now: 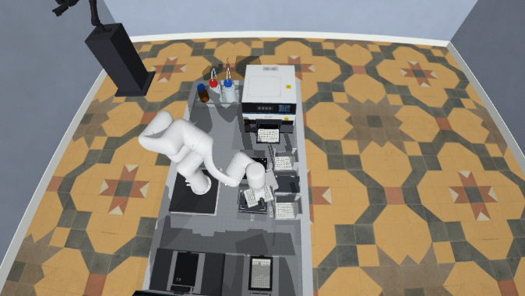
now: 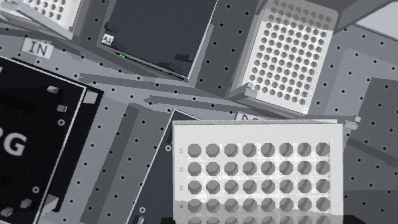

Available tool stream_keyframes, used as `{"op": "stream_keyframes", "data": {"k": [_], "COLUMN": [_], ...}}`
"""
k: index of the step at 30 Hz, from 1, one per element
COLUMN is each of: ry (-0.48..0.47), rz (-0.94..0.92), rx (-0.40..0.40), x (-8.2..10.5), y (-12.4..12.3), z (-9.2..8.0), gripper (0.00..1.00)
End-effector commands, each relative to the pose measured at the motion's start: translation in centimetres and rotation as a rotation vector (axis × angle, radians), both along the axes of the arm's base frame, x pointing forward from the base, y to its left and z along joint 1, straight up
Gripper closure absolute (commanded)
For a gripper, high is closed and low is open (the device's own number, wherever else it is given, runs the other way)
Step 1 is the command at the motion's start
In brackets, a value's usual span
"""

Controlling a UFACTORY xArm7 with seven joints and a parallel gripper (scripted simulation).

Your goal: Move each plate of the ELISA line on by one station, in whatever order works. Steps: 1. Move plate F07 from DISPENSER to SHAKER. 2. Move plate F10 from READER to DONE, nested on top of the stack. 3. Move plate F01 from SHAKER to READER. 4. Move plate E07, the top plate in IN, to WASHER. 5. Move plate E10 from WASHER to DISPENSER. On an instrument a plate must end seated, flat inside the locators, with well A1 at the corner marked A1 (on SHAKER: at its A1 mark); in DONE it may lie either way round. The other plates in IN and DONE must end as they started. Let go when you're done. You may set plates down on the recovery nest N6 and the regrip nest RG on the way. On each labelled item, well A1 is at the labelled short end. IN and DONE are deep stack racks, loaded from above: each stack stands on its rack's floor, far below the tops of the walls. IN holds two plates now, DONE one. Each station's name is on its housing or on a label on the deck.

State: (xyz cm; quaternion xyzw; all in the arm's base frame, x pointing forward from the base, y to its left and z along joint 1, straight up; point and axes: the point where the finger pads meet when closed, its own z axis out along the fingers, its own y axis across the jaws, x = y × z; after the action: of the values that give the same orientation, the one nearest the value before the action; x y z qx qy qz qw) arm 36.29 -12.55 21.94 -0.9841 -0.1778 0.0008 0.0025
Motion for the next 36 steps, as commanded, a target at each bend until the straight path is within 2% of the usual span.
{"op": "stream_keyframes", "data": {"k": [1, 11, 24, 28, 36], "ry": [-0.002, -0.002, -0.002, -0.002, -0.001], "rz": [-0.011, -0.058, -0.132, -0.132, -0.226], "rx": [-0.003, -0.003, -0.003, -0.003, -0.003], "x": [1.3, 3.1, 6.5, 6.6, 8.7], "y": [0.9, 2.2, 4.9, 5.0, 6.7], "z": [0.1, 0.1, 0.1, 0.1, 0.1], "gripper": [1.00, 1.00, 1.00, 1.00, 1.00]}}
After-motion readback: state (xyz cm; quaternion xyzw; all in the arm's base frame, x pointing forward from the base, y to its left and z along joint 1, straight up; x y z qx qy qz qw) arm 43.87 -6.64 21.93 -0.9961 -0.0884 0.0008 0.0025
